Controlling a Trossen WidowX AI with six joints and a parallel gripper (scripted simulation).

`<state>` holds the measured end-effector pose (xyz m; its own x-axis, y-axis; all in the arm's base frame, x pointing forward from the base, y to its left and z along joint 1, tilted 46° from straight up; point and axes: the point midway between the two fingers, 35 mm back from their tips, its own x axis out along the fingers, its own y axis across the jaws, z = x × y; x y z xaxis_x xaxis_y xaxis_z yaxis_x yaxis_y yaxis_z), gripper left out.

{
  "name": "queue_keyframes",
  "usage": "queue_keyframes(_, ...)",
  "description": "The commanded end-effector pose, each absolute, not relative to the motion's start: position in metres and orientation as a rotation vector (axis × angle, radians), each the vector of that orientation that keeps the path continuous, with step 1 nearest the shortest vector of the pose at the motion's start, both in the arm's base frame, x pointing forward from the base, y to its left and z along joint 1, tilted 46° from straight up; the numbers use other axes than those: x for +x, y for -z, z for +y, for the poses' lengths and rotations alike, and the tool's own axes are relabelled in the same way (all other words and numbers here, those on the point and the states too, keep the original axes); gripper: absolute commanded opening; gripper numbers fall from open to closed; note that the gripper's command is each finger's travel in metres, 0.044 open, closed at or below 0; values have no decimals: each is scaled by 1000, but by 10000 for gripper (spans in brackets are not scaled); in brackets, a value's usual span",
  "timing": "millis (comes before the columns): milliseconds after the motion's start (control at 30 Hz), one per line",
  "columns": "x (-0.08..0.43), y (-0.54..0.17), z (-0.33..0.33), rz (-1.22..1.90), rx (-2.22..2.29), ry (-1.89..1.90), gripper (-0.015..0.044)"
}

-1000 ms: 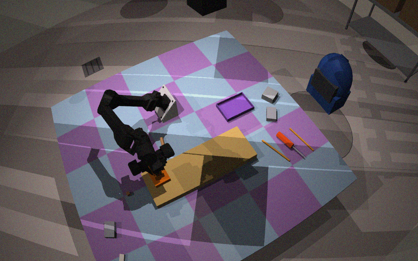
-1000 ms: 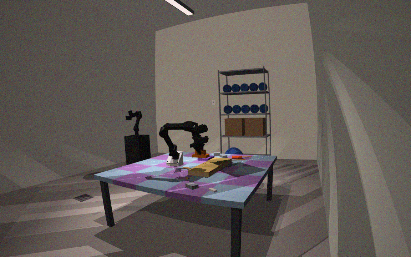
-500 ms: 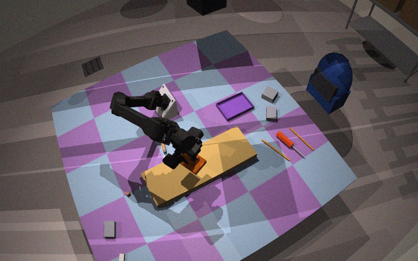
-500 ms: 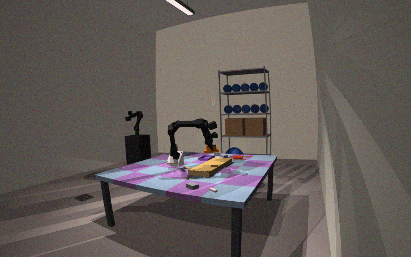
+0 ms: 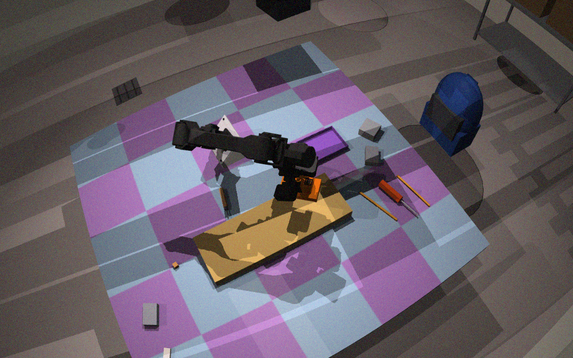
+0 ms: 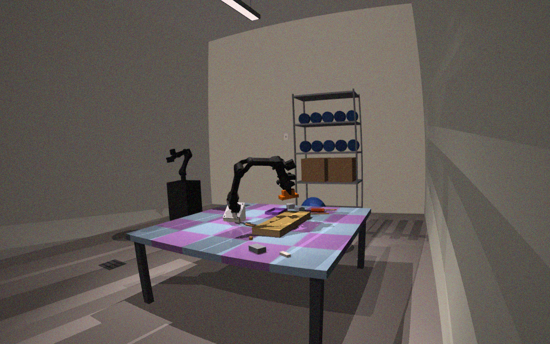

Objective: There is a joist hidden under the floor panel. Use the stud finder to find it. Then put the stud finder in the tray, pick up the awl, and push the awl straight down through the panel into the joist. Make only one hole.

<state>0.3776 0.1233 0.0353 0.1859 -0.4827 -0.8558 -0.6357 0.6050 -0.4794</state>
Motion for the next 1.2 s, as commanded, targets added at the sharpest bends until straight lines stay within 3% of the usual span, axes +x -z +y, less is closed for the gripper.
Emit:
queue_keyframes(0, 362, -4, 161, 1471, -1071, -264, 0)
queue_keyframes(867, 201, 167, 264, 1619, -1462, -819, 0)
queue_keyframes(1167, 196, 173, 263, 1623, -1472, -831, 0)
